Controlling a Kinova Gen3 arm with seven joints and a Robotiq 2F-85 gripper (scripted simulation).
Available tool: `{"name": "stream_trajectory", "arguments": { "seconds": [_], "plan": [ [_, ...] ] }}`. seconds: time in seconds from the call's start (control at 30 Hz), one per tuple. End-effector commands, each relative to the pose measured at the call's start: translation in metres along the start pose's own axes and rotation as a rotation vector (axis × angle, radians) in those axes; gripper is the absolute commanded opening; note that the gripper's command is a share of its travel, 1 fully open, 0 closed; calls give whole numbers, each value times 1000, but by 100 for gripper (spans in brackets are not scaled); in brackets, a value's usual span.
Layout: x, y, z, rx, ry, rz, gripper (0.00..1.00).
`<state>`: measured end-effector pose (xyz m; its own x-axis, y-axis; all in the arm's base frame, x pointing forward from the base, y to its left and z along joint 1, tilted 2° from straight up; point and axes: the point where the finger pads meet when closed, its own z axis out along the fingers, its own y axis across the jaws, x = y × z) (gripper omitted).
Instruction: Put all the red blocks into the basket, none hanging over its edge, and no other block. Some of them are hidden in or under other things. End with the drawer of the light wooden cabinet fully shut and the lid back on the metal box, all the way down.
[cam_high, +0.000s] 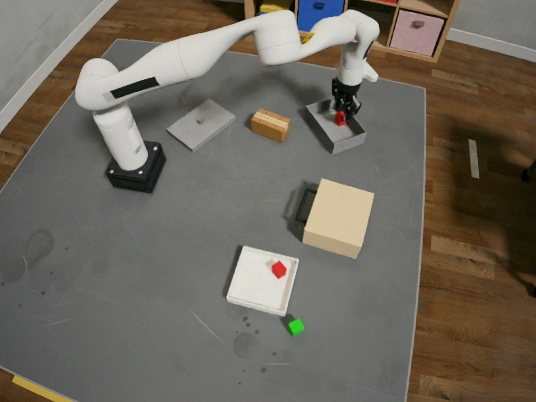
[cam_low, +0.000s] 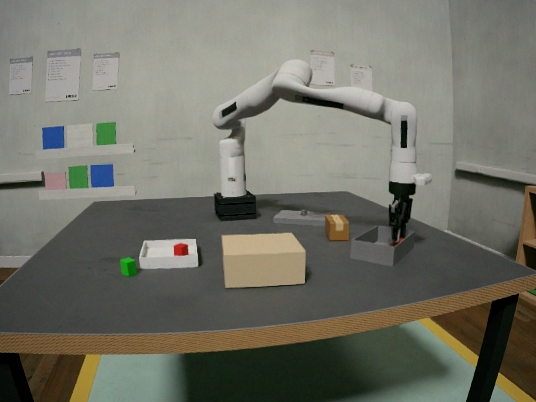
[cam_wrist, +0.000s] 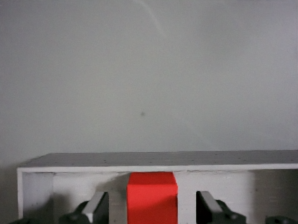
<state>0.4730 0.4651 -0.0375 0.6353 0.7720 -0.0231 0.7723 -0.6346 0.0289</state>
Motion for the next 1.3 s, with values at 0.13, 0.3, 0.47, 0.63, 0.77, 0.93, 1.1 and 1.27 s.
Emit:
{"name": "stream_trajectory", "arguments": {
  "seconds": [0.13, 0.3, 0.47, 0.63, 0.77, 0.93, 1.1, 1.27],
  "plan": [
    [1, 0, 2, 0, 3, 0, 59],
    [1, 0, 6, 0, 3, 0, 59],
    [1, 0, 8, 0, 3, 0, 59],
    [1, 0, 10, 0, 3, 0, 59],
    [1, 0, 10, 0, 3, 0, 59],
    [1, 0, 11, 0, 3, 0, 59],
    [1, 0, 11, 0, 3, 0, 59],
    [1, 0, 11, 0, 3, 0, 59]
  ]
}}
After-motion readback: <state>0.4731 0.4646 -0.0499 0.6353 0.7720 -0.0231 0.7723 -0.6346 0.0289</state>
